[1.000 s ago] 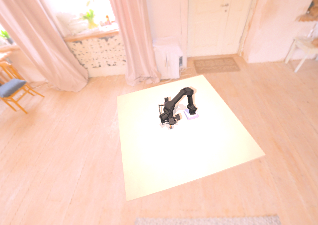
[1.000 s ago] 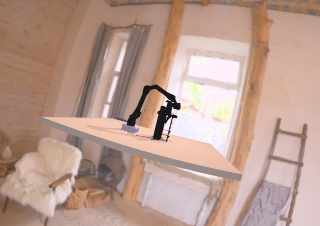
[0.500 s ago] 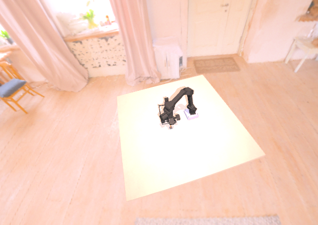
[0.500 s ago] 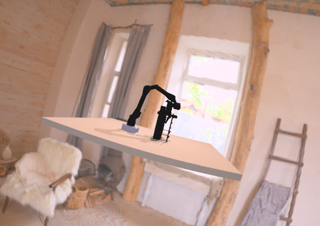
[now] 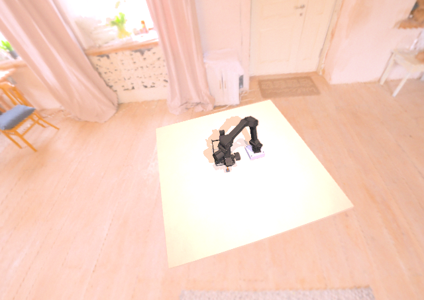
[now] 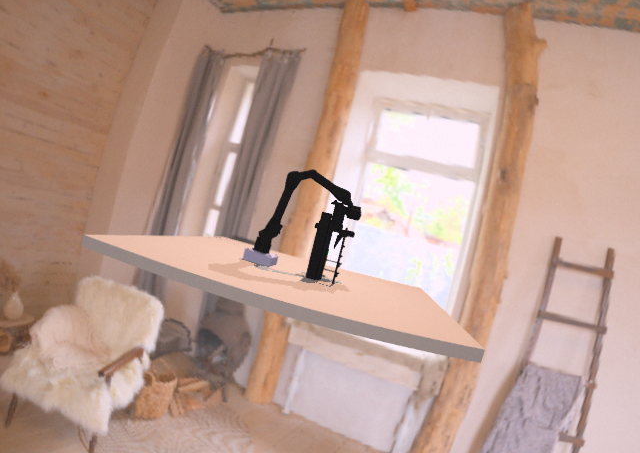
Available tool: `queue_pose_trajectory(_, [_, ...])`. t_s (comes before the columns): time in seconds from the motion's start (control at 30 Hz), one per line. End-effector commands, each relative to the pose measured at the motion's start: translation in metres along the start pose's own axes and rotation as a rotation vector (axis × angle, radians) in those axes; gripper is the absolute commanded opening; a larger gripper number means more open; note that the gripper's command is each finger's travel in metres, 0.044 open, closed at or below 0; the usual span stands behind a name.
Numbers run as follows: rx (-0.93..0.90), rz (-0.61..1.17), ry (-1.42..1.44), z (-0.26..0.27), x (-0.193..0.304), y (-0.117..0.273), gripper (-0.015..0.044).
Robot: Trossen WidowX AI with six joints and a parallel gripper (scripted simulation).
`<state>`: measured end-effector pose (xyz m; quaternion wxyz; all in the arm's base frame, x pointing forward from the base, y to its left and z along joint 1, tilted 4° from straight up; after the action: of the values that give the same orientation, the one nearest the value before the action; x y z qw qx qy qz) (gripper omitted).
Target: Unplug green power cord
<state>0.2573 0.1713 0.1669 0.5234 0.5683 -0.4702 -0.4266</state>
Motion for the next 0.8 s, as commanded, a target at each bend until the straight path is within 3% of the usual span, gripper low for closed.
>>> queue_pose_trajectory(0.0, [0.004,0.003,-0.003,0.0,0.0,0.006,0.016])
queue_pose_trajectory(0.77, [0.004,0.006,-0.004,0.001,0.027,0.008,0.016])
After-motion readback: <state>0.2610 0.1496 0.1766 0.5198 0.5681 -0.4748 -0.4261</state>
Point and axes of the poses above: the point midway between the two fingers, 35 mm back from their tips, its own y axis back along the fingers, its own z axis across the jaws, x = y × z, the point moved 2 cm from there along y, back along the fingers, and after that the axes turned 8 degrees about y, right-handed, at the moved point
